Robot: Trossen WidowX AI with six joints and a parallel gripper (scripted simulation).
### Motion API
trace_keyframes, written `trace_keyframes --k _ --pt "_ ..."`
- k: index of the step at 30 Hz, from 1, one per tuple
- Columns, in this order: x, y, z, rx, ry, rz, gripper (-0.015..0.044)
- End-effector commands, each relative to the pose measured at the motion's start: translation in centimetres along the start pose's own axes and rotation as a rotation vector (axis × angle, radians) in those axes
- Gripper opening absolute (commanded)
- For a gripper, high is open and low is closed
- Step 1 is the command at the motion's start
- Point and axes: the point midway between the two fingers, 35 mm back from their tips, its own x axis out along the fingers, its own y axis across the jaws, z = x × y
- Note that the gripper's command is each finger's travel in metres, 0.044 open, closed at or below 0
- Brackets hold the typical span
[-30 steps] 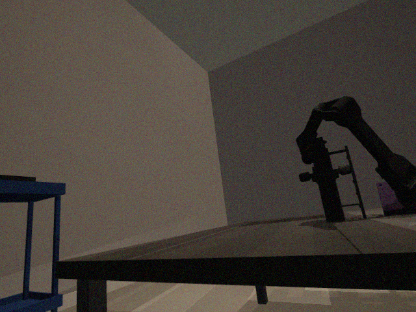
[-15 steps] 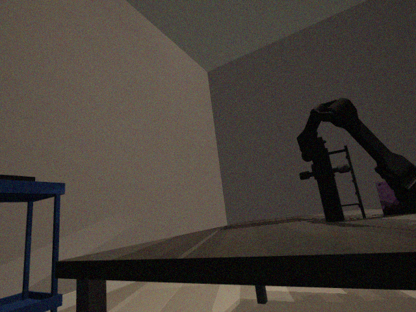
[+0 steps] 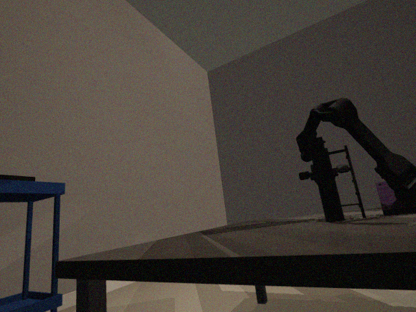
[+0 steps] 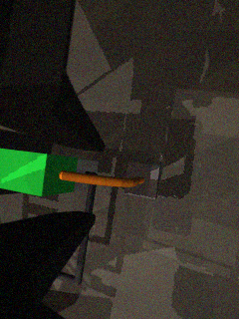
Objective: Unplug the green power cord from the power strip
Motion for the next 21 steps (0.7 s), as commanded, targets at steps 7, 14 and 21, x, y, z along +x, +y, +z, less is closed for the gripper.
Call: trace_keyframes --k 7,14,21 --pt "-0.7 0.0 -0.1 0.011 -0.002 0.015 0.0160" --pt "-0.7 0.0 -1.1 0.011 -0.002 0.015 0.0160" --pt "-0.7 0.0 -2.3 0.011 -0.001 0.015 0.0160"
